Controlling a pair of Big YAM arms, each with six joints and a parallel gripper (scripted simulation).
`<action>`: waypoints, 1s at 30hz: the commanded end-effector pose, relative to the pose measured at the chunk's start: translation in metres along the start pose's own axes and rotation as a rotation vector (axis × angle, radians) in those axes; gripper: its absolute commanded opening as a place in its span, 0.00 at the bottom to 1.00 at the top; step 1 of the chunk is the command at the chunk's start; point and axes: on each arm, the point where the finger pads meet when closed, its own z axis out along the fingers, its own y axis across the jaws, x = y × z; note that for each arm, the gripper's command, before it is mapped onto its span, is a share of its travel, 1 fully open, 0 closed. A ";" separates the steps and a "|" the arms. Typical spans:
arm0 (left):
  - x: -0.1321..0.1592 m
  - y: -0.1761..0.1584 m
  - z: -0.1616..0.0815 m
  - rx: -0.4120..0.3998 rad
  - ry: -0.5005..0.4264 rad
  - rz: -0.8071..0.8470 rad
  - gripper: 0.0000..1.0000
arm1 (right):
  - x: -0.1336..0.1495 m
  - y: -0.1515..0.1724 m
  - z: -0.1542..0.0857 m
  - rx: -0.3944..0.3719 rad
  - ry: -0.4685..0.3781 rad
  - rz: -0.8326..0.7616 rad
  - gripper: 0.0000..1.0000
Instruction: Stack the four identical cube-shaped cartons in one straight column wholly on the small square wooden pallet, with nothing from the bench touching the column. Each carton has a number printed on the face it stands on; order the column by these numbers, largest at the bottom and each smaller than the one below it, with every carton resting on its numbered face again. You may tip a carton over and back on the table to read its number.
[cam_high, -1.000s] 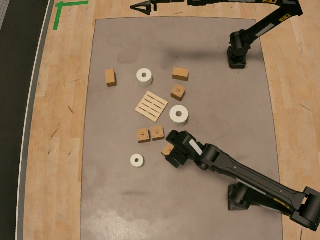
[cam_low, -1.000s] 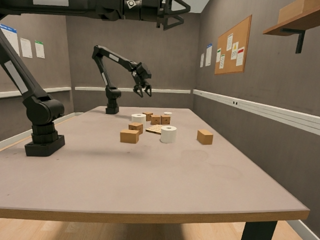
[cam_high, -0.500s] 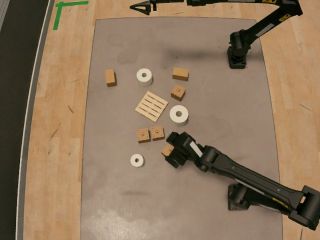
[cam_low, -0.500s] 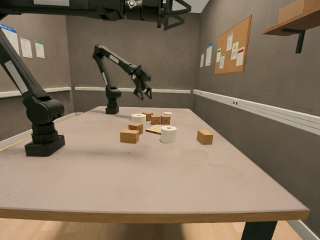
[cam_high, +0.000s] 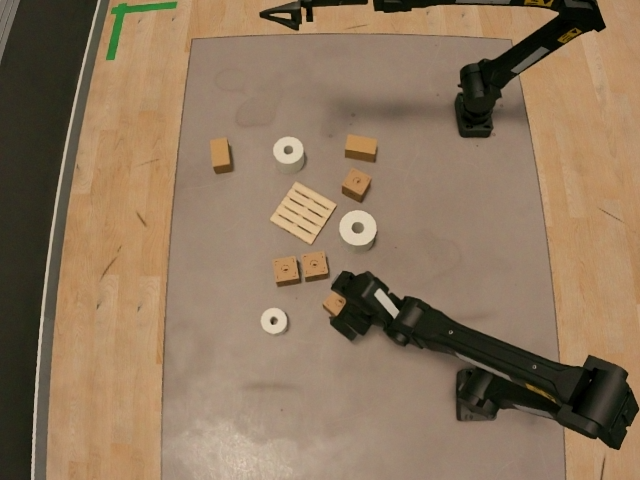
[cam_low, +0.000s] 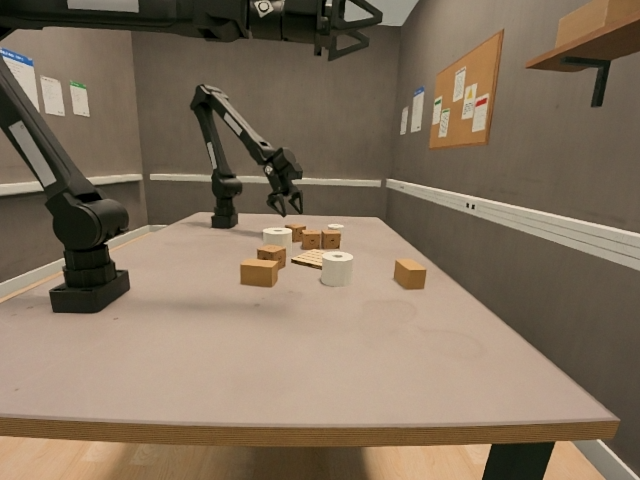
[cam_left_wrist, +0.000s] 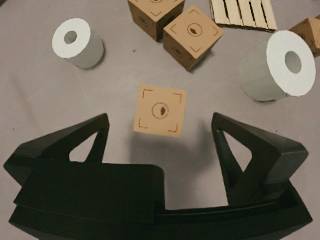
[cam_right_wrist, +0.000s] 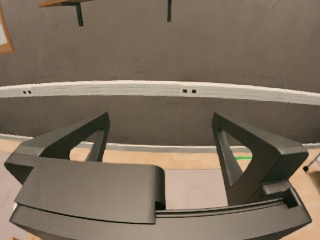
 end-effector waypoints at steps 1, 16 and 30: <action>-0.019 0.000 -0.004 0.000 -0.046 0.006 1.00 | -0.028 -0.001 -0.001 0.003 -0.047 0.008 1.00; 0.030 0.008 0.007 0.070 0.094 0.124 0.79 | -0.028 -0.001 -0.001 0.003 -0.047 0.008 1.00; 0.008 0.002 0.008 0.075 0.046 0.132 0.79 | -0.028 -0.001 -0.001 0.003 -0.047 0.008 1.00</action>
